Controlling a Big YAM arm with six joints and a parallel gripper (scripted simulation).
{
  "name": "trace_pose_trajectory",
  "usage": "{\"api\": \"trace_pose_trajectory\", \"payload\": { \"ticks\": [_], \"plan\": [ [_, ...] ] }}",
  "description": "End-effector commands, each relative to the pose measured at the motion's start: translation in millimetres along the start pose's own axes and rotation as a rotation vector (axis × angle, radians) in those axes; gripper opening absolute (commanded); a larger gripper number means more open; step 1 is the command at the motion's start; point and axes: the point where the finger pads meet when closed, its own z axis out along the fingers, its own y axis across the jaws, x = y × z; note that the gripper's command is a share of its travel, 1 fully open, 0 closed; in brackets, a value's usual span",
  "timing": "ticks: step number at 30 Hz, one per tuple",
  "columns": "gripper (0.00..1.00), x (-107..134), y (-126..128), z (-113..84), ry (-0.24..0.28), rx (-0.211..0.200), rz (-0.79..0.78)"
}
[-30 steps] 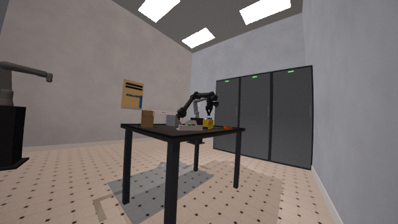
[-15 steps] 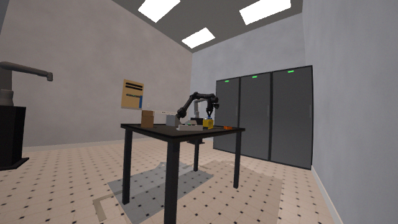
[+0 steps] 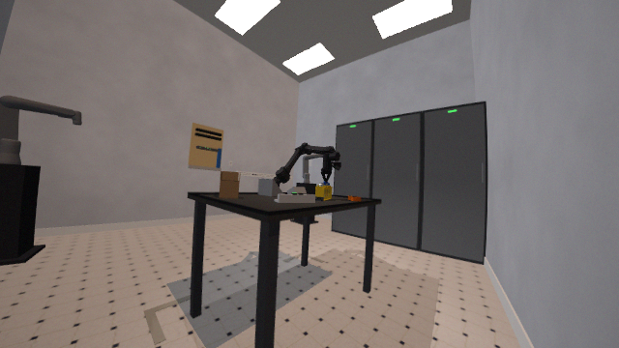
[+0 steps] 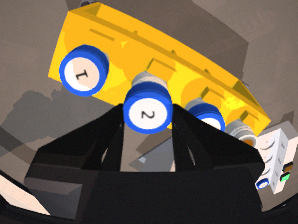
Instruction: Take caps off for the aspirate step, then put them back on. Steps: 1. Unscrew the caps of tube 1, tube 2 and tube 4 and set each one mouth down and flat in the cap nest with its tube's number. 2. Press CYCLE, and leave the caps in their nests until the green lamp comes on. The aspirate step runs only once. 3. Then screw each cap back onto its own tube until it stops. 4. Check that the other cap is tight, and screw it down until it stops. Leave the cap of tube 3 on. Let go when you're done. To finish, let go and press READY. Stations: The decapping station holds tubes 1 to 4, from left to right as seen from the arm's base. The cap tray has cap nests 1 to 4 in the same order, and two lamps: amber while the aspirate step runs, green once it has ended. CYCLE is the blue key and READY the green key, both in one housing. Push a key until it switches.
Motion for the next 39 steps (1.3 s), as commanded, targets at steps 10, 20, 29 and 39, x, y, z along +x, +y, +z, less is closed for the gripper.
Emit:
{"api": "trace_pose_trajectory", "payload": {
  "ticks": [10,20,29,39],
  "plan": [
    [0.0,-11,-6,-4.5,-0.004,0.005,-0.023],
    [0.0,-6,-10,-9.7,-0.009,0.01,-0.004],
    [0.0,-5,-9,-8.4,-0.006,0.006,-0.004],
    [0.0,-1,-4,10.4,0.009,-0.01,0.001]
  ]
}}
